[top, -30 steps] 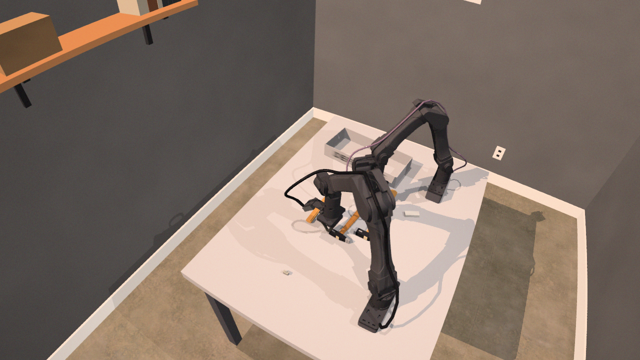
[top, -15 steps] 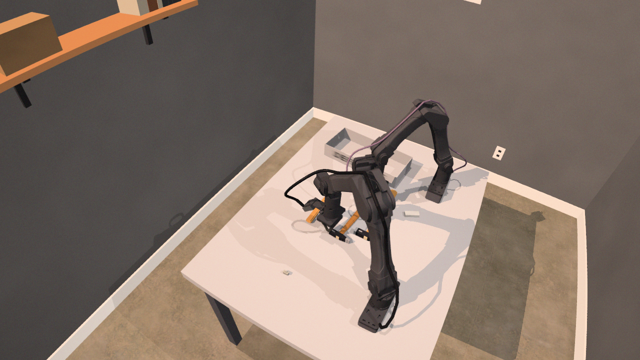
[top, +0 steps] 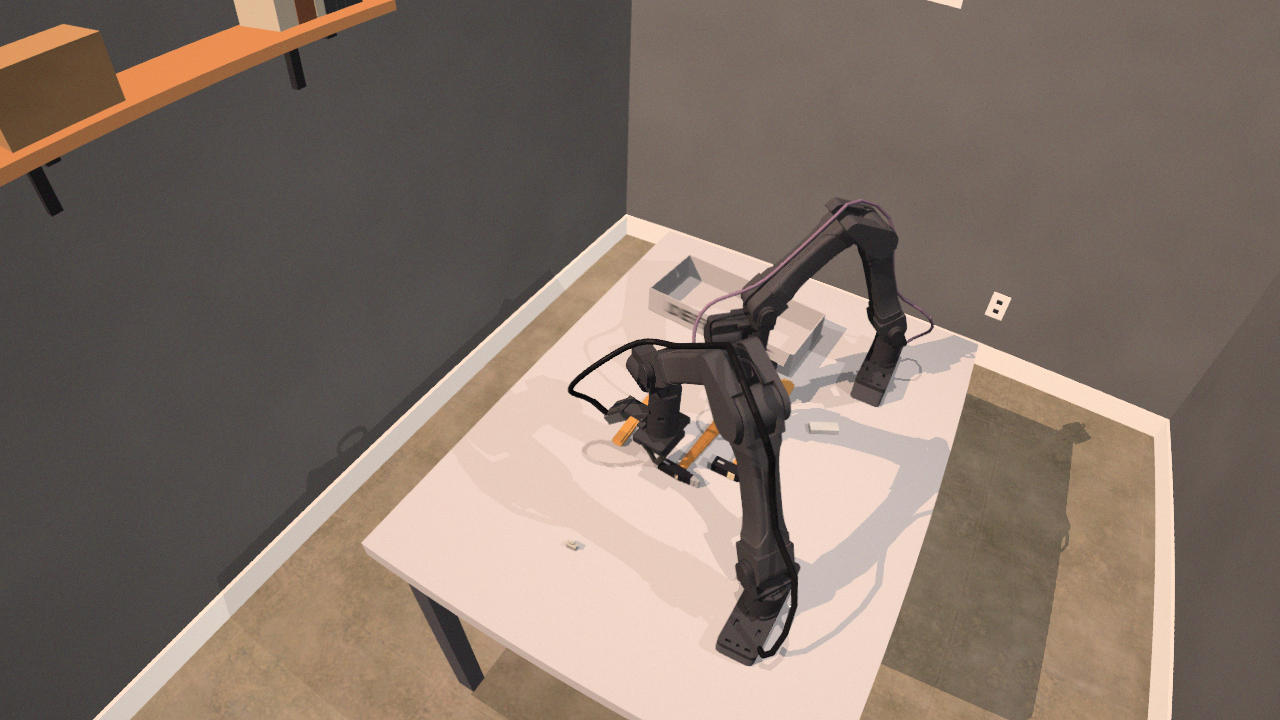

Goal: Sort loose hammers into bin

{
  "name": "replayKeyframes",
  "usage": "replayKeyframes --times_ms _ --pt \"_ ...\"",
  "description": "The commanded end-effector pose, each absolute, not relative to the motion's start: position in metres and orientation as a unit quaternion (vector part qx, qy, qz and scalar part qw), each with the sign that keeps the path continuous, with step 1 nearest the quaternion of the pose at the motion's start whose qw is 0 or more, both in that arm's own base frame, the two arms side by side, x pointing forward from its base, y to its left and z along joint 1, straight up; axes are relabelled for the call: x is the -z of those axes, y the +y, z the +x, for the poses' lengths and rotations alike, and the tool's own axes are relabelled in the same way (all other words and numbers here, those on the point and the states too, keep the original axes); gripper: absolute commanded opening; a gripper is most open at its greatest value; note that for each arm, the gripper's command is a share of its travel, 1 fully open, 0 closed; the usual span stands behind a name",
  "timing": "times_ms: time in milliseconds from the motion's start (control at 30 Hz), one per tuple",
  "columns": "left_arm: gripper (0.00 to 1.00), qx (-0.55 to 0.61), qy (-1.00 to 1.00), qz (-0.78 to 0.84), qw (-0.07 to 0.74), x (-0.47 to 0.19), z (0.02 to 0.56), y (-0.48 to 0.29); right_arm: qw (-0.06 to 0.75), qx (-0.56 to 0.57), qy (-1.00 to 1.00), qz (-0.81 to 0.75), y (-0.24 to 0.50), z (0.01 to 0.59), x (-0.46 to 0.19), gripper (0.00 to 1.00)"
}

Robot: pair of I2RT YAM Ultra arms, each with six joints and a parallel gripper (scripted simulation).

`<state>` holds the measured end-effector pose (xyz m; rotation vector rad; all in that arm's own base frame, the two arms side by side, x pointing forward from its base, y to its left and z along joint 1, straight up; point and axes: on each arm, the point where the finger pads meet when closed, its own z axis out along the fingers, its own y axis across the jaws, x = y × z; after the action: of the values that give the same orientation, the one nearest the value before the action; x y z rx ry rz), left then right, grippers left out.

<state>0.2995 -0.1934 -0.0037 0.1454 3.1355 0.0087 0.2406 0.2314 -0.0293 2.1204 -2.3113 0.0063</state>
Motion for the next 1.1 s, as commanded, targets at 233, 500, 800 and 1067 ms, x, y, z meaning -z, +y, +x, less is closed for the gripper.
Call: replayKeyframes --times_ms 233,500,800,1067 --pt "0.13 -0.065 0.997 0.042 -0.018 0.005 0.290 -0.155 0.072 -0.034 -0.745 0.662 0.191 0.225 0.040 0.23" --pt "0.13 0.002 0.999 0.049 0.003 0.003 0.302 -0.158 0.083 -0.040 -0.745 0.660 0.184 0.223 0.041 0.23" --pt "0.13 0.002 0.999 0.049 0.003 0.003 0.302 -0.158 0.073 -0.040 -0.742 0.666 0.190 0.226 0.037 0.23" --pt "0.13 0.034 0.998 0.045 0.003 0.001 0.303 -0.183 -0.001 -0.002 -0.738 0.675 0.230 0.242 0.028 0.23"
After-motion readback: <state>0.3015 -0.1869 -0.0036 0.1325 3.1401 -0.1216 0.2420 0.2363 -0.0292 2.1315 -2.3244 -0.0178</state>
